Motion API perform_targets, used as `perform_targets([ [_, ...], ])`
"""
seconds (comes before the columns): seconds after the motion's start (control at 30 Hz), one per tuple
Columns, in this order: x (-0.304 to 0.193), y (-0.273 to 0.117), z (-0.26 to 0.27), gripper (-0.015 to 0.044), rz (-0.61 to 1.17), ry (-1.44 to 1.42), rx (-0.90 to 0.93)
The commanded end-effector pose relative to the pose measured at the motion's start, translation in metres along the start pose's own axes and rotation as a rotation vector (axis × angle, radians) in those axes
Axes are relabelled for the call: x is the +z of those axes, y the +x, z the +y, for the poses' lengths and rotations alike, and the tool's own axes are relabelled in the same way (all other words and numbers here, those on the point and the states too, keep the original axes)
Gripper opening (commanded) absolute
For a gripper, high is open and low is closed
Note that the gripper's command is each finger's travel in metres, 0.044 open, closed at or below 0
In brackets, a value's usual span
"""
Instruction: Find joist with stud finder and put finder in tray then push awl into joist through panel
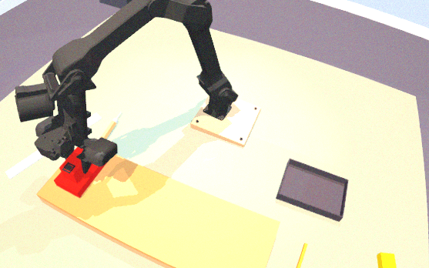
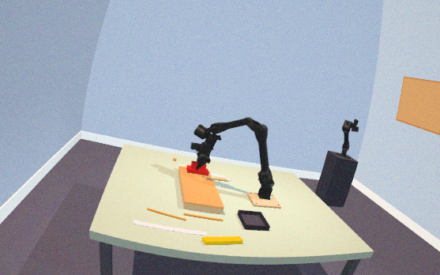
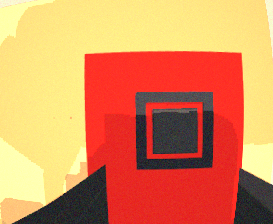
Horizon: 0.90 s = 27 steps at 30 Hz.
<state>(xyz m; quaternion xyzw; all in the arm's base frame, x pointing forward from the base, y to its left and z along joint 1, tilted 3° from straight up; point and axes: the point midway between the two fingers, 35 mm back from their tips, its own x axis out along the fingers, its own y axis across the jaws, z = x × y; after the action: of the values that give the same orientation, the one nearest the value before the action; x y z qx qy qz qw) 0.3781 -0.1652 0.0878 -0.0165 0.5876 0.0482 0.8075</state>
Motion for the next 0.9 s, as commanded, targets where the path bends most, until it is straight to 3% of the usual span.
perform_targets([
  [0.0, 0.0, 0.0, 0.0, 0.0, 0.0, 0.001, 0.0],
  [0.87, 0.027, -0.089, -0.004, 0.0, 0.001, -0.005, 0.002],
])
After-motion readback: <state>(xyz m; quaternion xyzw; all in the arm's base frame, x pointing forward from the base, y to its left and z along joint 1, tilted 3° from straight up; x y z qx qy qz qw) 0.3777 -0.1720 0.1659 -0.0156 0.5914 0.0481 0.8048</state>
